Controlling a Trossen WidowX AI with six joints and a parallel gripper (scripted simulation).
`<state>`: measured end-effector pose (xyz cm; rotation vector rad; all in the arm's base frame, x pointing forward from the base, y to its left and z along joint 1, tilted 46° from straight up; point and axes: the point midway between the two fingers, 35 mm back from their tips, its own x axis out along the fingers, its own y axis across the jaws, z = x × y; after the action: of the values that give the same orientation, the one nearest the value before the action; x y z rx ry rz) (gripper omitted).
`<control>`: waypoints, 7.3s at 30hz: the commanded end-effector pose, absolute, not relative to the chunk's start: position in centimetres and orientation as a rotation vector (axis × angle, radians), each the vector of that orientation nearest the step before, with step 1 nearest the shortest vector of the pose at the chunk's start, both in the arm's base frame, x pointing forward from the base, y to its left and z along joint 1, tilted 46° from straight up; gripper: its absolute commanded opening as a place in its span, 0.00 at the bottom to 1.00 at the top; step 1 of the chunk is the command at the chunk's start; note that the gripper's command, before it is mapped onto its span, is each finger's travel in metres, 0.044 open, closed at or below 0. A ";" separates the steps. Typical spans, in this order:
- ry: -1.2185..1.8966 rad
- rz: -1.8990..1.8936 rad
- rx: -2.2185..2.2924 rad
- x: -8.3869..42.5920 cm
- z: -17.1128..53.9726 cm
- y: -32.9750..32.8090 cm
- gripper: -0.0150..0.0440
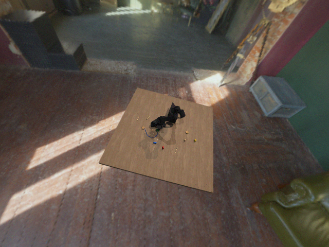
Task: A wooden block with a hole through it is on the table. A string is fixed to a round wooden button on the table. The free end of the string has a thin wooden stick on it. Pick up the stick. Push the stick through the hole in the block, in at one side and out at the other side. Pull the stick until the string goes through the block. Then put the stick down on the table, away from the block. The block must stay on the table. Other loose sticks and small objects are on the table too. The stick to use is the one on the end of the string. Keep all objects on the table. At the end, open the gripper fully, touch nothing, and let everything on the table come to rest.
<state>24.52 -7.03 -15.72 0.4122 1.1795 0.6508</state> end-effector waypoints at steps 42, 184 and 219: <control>1.198 0.686 0.414 24.4 -16.6 -5.6 0.46; 1.016 0.421 0.259 22.7 -14.3 -7.5 0.46; 1.005 0.430 0.260 24.1 -16.6 -5.5 0.42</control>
<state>24.05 -5.48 -16.65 0.2598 1.0053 0.4300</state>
